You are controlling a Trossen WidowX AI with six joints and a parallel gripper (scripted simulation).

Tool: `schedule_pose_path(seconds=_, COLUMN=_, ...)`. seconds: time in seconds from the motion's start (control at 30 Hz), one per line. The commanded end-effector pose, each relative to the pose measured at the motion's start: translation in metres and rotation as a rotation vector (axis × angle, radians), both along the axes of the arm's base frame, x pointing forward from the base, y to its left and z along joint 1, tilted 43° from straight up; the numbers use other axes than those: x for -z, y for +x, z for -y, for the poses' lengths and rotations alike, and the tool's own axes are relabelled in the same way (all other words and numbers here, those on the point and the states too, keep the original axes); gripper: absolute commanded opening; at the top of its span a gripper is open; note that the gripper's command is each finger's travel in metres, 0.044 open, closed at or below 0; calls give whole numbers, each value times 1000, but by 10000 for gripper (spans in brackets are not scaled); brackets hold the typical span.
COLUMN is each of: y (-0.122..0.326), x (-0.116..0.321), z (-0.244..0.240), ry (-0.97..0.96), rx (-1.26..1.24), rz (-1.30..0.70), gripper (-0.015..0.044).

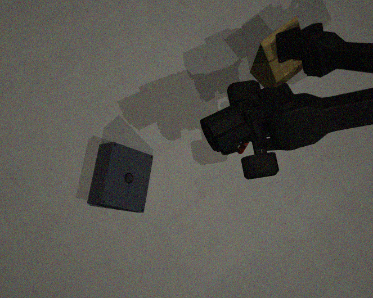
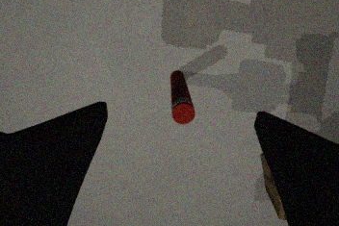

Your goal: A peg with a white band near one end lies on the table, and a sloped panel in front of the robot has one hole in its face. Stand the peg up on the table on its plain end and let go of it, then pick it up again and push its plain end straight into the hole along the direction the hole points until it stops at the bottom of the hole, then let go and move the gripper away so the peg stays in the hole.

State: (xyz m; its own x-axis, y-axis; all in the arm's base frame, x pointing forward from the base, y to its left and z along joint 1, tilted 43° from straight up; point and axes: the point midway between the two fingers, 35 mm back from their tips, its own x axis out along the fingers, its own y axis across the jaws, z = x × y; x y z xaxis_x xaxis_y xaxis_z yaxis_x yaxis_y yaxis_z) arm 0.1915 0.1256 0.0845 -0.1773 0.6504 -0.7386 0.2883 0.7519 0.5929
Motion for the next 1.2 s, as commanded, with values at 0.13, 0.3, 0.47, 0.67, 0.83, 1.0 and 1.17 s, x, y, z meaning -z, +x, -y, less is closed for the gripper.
schedule_pose_path(seconds=0.13, y=-4, x=10, z=-9, ry=4, rx=0, rz=-8, gripper=440)
schedule_pose_path(seconds=0.3, y=-5, x=16, z=-14, ry=4, rx=0, rz=-7, gripper=440)
schedule_pose_path(seconds=0.47, y=-7, x=22, z=-20, ry=5, rx=0, rz=-8, gripper=440)
schedule_pose_path(seconds=0.67, y=-10, x=29, z=-26, ry=7, rx=0, rz=-8, gripper=440)
schedule_pose_path(seconds=0.83, y=-12, x=34, z=-32, ry=9, rx=0, rz=-9, gripper=440)
schedule_pose_path(seconds=1.0, y=-10, x=33, z=-31, ry=5, rx=-1, rz=-1, gripper=387)
schedule_pose_path(seconds=1.17, y=-10, x=33, z=-31, ry=5, rx=-1, rz=-1, gripper=256)
